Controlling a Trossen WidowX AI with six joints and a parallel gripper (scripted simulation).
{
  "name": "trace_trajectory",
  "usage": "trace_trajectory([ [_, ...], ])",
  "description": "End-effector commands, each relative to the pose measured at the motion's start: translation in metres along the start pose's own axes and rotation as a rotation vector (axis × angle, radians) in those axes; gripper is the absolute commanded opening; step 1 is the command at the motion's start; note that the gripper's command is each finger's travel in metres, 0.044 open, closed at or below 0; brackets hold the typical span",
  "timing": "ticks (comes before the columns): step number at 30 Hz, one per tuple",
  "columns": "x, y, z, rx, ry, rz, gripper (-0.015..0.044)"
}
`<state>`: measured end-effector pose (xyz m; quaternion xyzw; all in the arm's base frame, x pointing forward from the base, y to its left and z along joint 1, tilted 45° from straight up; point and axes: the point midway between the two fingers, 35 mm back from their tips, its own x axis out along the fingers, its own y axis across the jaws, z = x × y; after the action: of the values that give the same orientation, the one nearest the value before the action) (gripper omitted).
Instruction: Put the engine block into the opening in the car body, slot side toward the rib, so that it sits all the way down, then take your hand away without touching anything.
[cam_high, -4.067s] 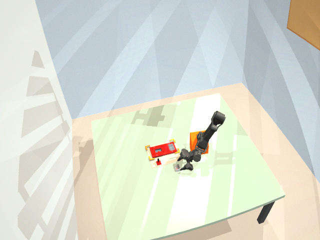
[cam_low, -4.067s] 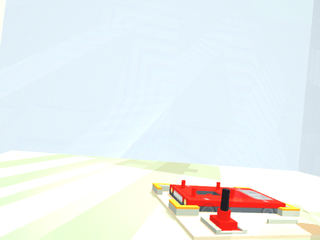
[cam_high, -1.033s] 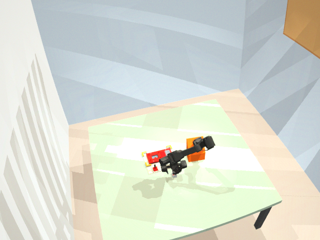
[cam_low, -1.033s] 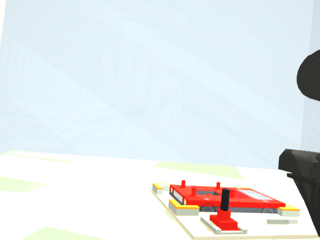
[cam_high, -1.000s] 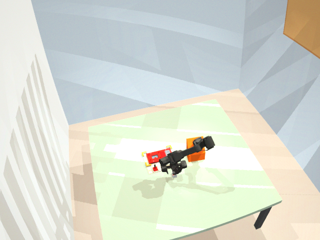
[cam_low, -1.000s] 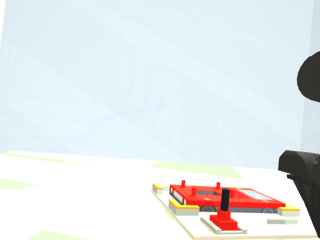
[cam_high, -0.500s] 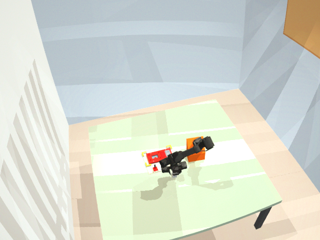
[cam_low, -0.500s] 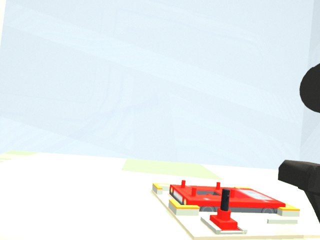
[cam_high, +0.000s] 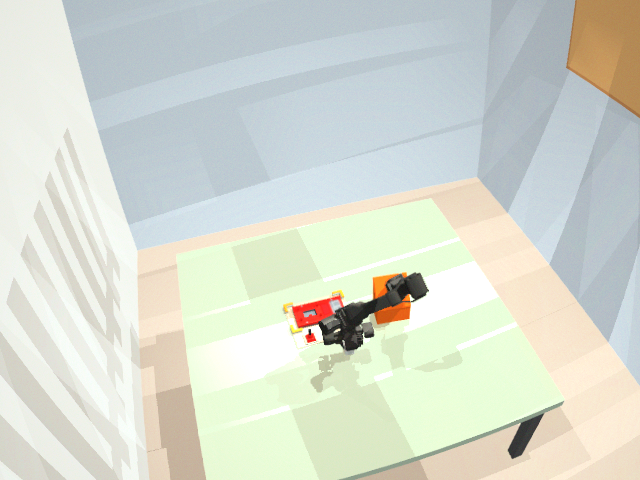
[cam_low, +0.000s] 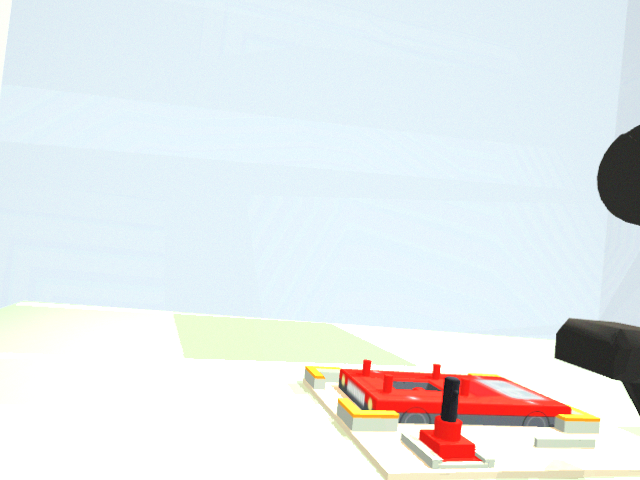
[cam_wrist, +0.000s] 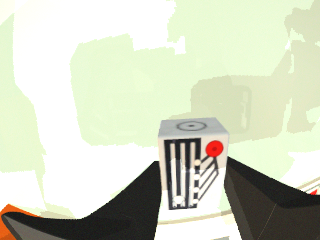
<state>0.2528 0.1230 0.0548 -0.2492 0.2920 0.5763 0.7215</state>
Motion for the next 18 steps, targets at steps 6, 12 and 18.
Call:
trace_trajectory([
  [6,-0.023,-0.007,-0.003,-0.005,0.014,-0.006,0.0000],
  [12,-0.041,-0.009,-0.004,-0.004,0.019,-0.006,0.0000],
  [18,-0.058,-0.010,-0.005,-0.004,0.022,-0.005,0.0000],
])
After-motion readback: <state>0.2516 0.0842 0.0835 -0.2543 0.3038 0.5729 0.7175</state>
